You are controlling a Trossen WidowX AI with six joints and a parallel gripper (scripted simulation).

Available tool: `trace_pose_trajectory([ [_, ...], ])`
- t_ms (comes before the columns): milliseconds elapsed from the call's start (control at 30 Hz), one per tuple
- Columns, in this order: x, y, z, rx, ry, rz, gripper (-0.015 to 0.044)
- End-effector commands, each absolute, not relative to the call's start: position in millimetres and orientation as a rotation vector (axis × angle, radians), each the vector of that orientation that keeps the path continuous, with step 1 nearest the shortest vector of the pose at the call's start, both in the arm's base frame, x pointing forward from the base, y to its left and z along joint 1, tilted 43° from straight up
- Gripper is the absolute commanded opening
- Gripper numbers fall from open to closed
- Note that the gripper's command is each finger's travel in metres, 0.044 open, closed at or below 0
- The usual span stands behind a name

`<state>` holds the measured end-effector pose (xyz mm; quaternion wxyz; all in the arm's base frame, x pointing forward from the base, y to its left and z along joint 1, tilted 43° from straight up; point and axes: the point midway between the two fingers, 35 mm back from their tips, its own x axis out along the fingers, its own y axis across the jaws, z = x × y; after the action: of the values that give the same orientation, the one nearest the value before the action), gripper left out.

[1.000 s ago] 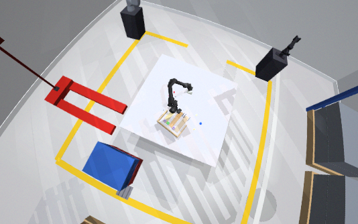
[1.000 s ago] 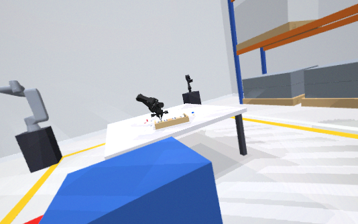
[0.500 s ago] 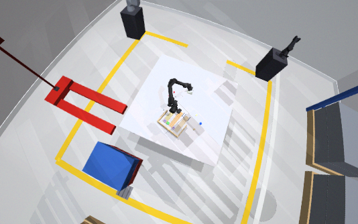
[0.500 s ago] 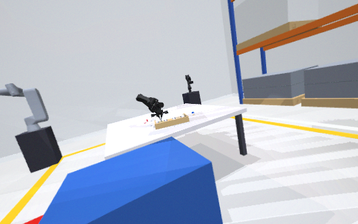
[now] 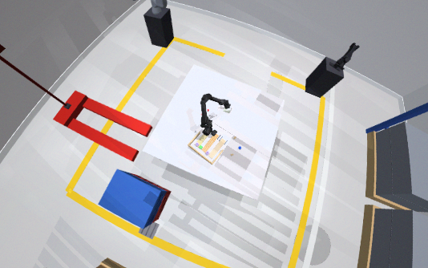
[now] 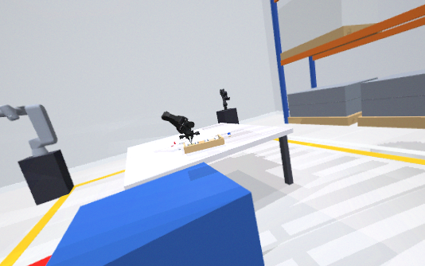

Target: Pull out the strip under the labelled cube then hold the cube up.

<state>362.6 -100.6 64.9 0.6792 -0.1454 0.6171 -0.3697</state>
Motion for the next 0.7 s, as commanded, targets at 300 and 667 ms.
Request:
trace_pose_trajectory([
  [300, 344.9, -97.4, 58.6, -0.33, 1.391, -0.832, 0.0],
  [667, 329.5, -93.1, 54.5, -0.33, 1.392, -0.832, 0.0],
])
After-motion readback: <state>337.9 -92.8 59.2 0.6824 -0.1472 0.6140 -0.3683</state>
